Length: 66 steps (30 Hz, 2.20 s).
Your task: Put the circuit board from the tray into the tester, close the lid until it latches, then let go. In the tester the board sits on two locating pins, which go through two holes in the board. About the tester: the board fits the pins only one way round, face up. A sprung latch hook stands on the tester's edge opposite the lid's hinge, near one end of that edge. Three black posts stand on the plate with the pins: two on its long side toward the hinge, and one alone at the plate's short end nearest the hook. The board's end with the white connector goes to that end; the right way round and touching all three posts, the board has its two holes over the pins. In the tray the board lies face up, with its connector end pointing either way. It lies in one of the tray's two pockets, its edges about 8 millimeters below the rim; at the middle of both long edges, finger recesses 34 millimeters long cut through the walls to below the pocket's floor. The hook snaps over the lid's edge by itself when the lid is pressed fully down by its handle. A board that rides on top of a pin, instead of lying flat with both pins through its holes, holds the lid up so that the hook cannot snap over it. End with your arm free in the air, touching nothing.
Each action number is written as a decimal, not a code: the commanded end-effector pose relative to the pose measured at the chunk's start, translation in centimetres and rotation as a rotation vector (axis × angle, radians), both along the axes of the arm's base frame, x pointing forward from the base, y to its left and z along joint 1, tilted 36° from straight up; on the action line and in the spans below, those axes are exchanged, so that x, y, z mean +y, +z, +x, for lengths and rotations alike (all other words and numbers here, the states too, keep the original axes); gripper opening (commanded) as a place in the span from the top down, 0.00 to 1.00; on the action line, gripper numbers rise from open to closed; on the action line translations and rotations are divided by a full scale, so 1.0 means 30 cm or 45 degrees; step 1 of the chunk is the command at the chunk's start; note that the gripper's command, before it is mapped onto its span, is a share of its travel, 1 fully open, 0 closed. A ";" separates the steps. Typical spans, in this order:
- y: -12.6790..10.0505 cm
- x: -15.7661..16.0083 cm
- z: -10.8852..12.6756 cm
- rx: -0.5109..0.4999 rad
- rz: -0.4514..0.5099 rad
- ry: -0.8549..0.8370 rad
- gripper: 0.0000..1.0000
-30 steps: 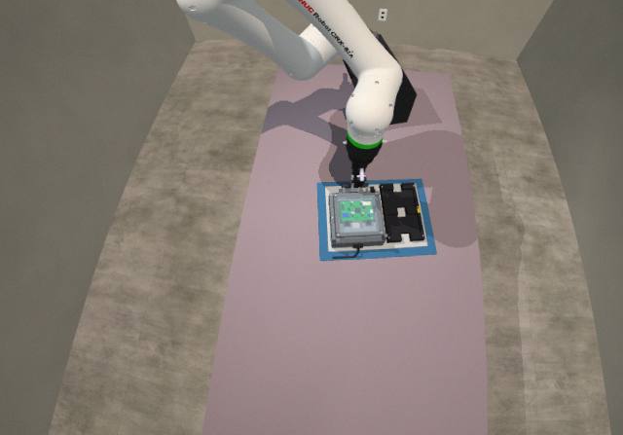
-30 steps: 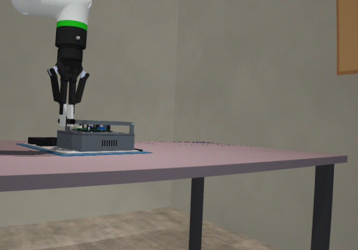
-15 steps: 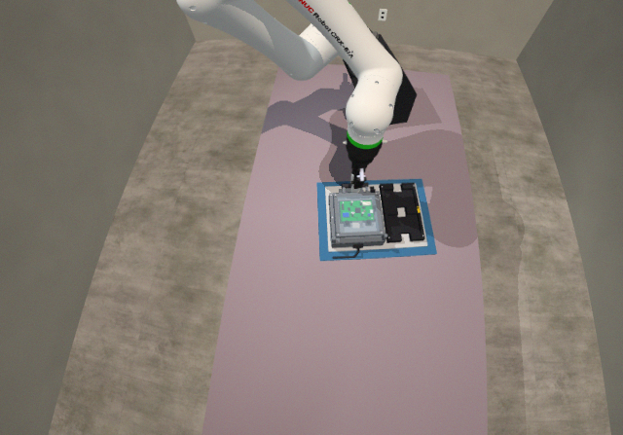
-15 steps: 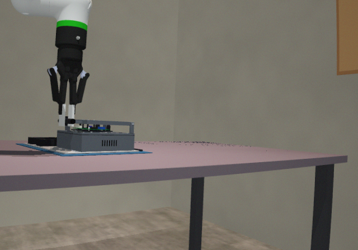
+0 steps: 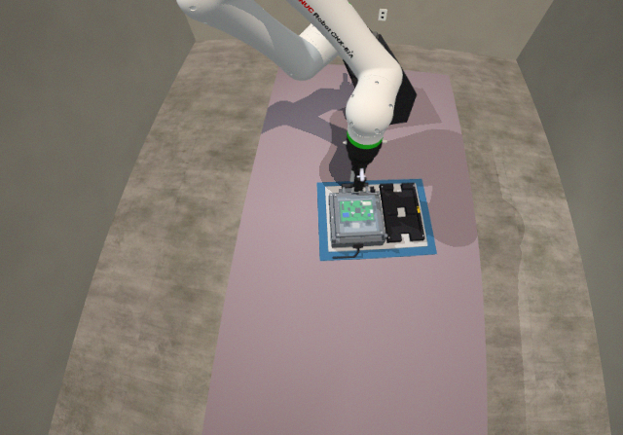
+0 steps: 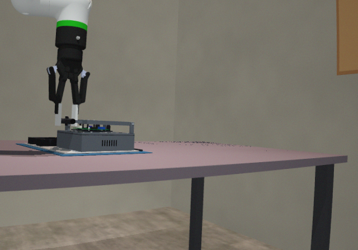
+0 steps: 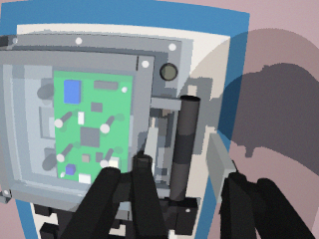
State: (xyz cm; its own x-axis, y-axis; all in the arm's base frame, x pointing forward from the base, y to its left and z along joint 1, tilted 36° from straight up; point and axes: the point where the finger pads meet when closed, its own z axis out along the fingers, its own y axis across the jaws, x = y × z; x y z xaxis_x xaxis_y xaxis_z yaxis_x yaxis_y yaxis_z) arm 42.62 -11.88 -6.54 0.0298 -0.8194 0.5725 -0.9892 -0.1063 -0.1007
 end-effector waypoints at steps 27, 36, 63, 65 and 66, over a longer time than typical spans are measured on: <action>0.005 0.004 0.000 -0.001 0.000 0.000 0.70; 0.032 0.023 -0.004 -0.001 0.000 0.000 0.70; 0.205 0.143 -0.035 -0.001 0.000 0.000 0.70; 0.220 0.153 -0.038 -0.001 0.000 0.000 0.70; 0.226 0.157 -0.039 -0.001 0.000 0.000 0.70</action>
